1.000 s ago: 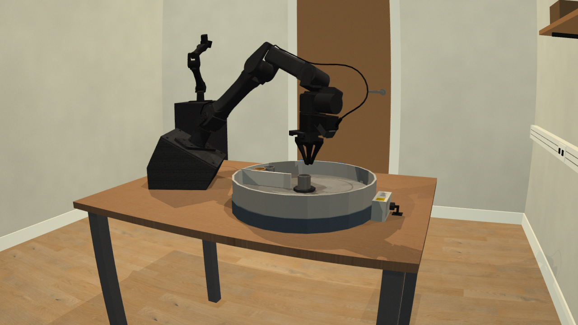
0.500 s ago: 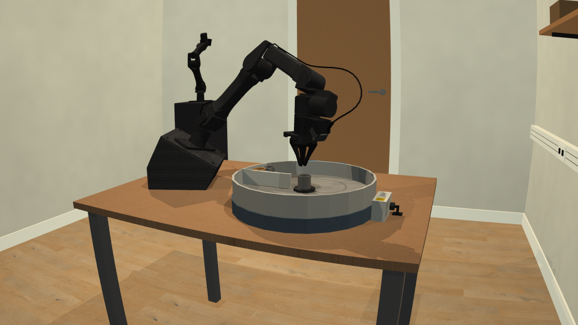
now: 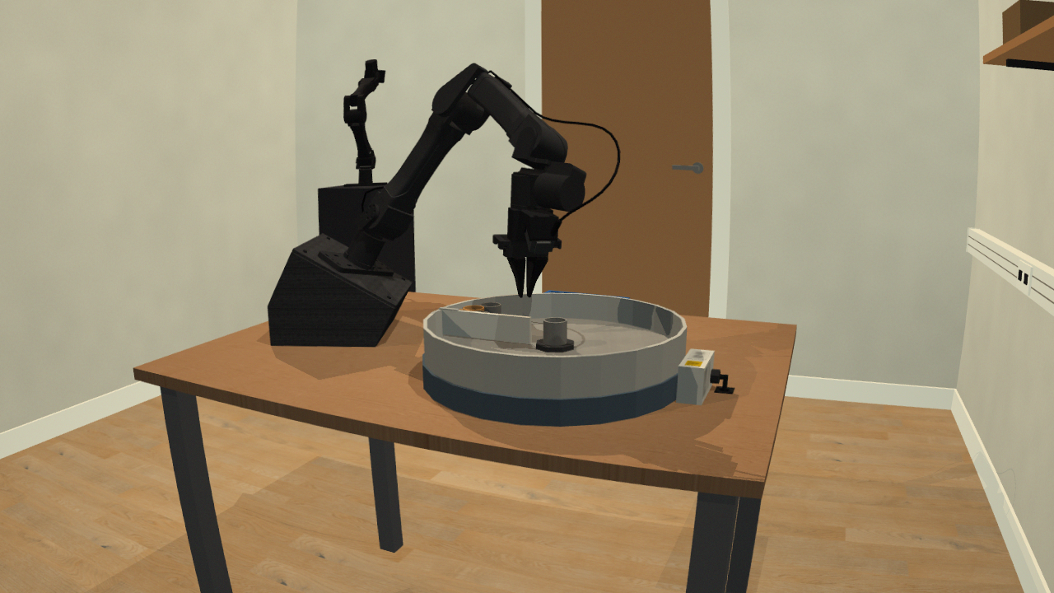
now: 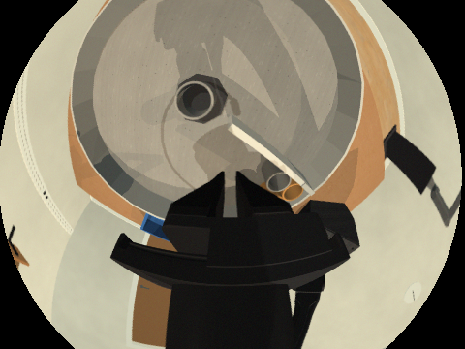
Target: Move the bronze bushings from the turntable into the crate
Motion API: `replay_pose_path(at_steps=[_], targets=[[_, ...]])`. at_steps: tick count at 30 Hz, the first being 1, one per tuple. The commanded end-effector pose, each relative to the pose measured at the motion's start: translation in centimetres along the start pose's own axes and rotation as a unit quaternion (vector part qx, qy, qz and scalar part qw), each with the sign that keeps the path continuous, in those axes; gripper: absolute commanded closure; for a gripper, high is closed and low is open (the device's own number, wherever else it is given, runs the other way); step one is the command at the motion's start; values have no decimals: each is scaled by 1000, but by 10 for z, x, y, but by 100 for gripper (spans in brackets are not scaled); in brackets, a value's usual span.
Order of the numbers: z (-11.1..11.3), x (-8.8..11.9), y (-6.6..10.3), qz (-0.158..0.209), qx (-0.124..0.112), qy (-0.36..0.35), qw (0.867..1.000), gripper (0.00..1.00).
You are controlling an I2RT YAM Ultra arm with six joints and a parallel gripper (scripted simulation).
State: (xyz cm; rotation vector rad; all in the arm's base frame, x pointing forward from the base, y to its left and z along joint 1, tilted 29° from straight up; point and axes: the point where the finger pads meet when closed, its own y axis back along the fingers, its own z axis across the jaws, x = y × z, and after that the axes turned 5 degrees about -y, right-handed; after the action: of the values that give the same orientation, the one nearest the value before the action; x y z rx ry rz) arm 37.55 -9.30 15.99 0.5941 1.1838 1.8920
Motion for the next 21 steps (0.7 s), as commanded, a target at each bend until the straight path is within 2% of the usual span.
replay_pose_path(at_steps=[1,6,15,19,21], targets=[[-5,2,13,-33,-26,-73,996,87],[-17,14,11,-32,-27,-118,992,87],[-47,47,6,-29,-30,-240,970,87],[-57,57,5,-27,-31,-278,960,87],[-57,57,5,-27,-31,-278,960,87]])
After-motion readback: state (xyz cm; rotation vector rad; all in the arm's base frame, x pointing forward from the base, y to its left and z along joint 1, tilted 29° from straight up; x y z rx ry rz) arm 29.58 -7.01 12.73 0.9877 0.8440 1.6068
